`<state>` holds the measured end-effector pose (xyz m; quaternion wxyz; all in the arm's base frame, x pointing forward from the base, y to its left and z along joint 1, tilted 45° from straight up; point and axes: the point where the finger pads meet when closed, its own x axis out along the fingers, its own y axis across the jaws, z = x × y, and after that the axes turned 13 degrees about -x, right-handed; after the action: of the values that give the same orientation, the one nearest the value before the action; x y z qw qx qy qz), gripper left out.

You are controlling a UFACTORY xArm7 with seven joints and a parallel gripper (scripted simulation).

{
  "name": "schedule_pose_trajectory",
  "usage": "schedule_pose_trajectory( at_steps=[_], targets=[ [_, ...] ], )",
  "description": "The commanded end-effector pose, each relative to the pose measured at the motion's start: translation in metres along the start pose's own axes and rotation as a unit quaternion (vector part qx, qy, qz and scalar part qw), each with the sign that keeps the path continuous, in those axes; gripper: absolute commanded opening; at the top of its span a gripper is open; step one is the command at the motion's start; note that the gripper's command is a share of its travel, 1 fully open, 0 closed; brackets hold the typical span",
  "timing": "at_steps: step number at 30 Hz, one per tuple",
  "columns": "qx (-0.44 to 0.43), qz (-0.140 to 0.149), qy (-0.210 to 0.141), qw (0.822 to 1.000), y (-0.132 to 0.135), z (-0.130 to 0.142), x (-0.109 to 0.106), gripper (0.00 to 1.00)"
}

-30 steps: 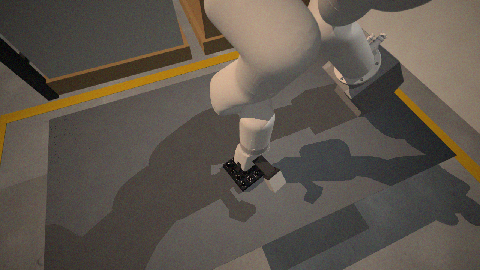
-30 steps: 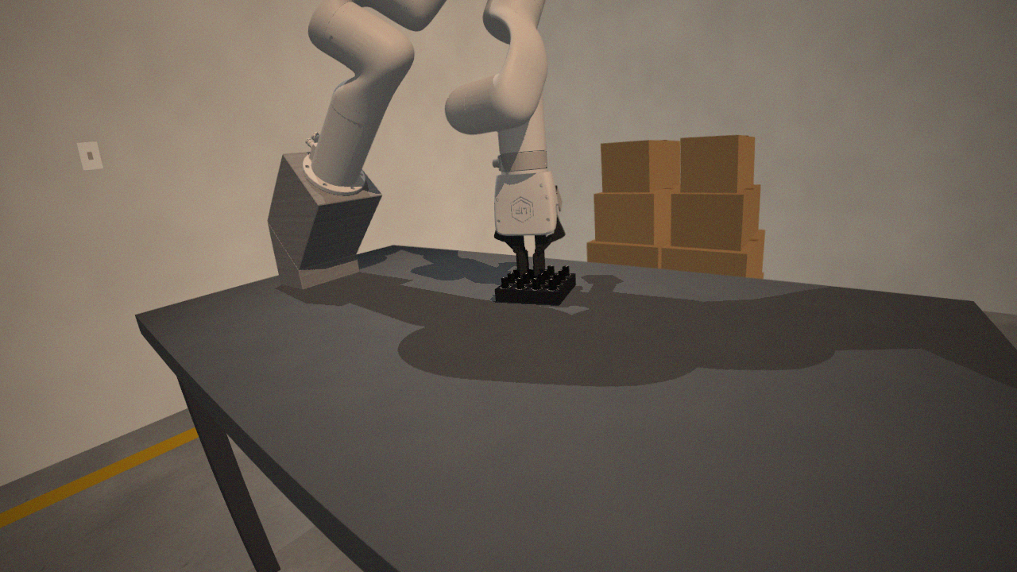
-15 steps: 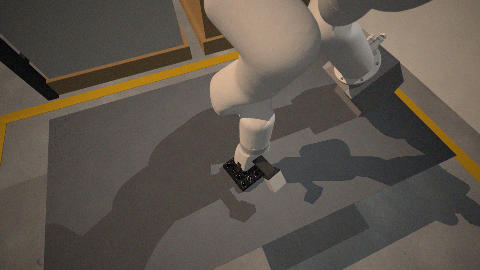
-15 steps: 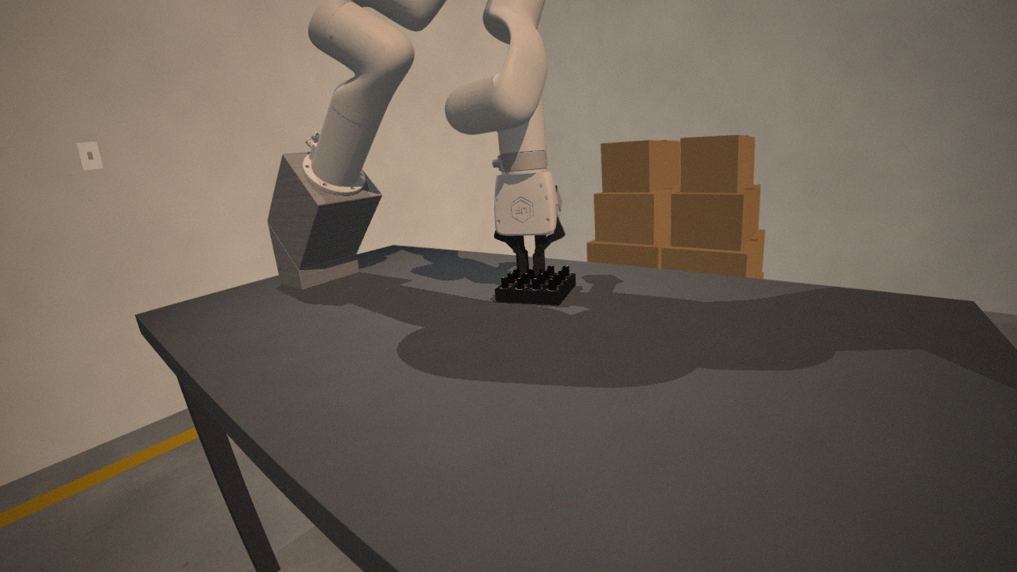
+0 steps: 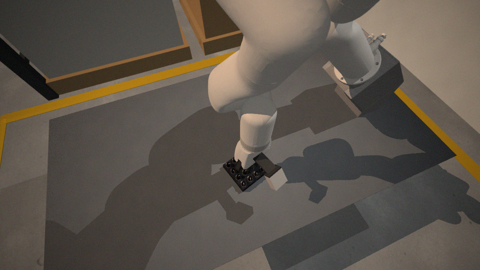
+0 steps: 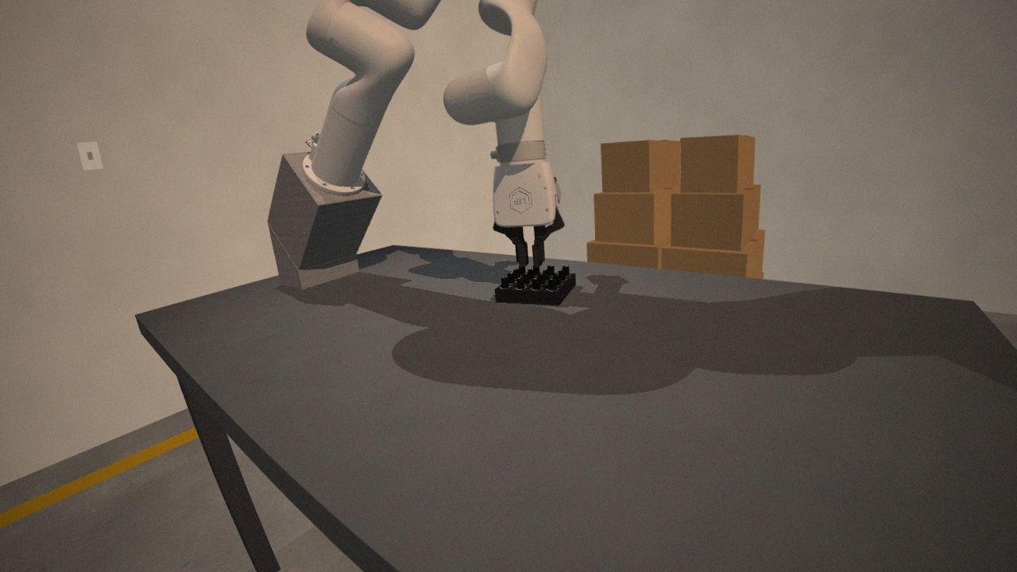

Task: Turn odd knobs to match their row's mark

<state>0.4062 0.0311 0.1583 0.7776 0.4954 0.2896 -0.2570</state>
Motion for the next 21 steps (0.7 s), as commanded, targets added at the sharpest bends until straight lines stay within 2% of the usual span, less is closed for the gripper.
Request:
schedule_pose_trajectory(
  at_steps=[1,21],
  targets=[
    [0.0,-0.005,0.0,1.0,0.0006,0.0002,-0.0145,0.19],
    [0.0,-0.005,0.0,1.0,0.0007,0.0003,-0.0215,0.19]
  ],
)
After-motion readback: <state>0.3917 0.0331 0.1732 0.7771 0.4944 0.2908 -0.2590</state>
